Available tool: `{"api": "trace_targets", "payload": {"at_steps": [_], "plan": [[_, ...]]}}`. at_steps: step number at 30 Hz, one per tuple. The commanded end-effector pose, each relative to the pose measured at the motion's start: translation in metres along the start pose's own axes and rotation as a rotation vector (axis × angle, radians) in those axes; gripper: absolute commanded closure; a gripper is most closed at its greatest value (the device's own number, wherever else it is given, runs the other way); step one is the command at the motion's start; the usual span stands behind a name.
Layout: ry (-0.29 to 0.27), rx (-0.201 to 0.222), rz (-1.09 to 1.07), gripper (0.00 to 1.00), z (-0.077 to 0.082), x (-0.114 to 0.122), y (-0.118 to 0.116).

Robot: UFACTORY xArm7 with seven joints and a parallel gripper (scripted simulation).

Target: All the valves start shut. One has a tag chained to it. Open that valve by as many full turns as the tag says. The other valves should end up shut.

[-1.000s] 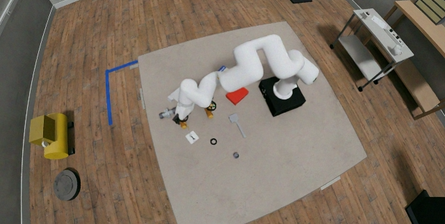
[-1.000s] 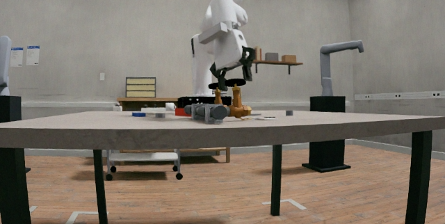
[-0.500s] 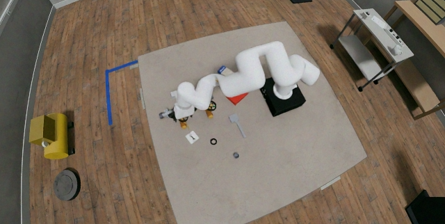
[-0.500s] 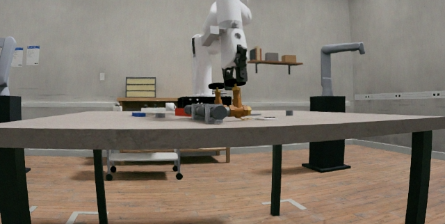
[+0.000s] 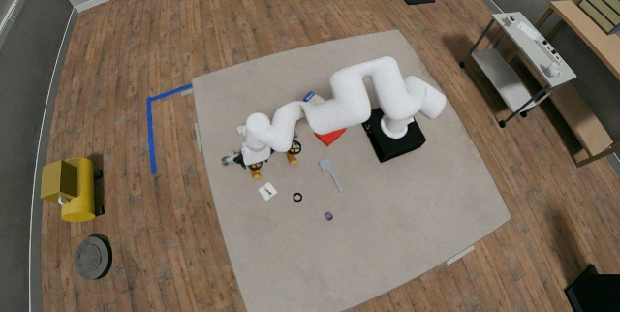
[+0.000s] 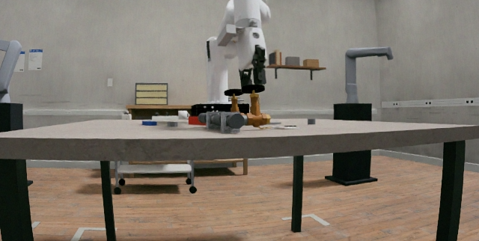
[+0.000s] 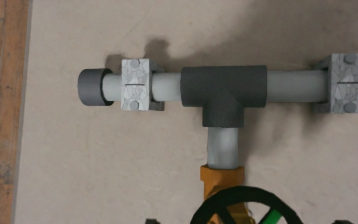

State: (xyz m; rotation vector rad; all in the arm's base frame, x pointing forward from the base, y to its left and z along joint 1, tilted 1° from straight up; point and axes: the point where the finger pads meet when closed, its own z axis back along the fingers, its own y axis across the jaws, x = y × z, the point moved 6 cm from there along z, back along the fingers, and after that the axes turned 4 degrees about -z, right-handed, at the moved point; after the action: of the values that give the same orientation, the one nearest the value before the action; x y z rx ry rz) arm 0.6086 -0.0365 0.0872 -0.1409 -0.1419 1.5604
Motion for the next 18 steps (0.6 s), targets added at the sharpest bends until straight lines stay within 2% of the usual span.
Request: {"api": "trace_targets", "payload": {"at_steps": [1,14,18], "plan": [[0.001,-0.004,0.0,0.0,0.008,0.0,-0.002],[0.0,-0.005,0.0,0.0,0.038,-0.001,-0.002],[0.0,-0.005,0.0,0.0,0.042,-0.001,-0.001]]}}
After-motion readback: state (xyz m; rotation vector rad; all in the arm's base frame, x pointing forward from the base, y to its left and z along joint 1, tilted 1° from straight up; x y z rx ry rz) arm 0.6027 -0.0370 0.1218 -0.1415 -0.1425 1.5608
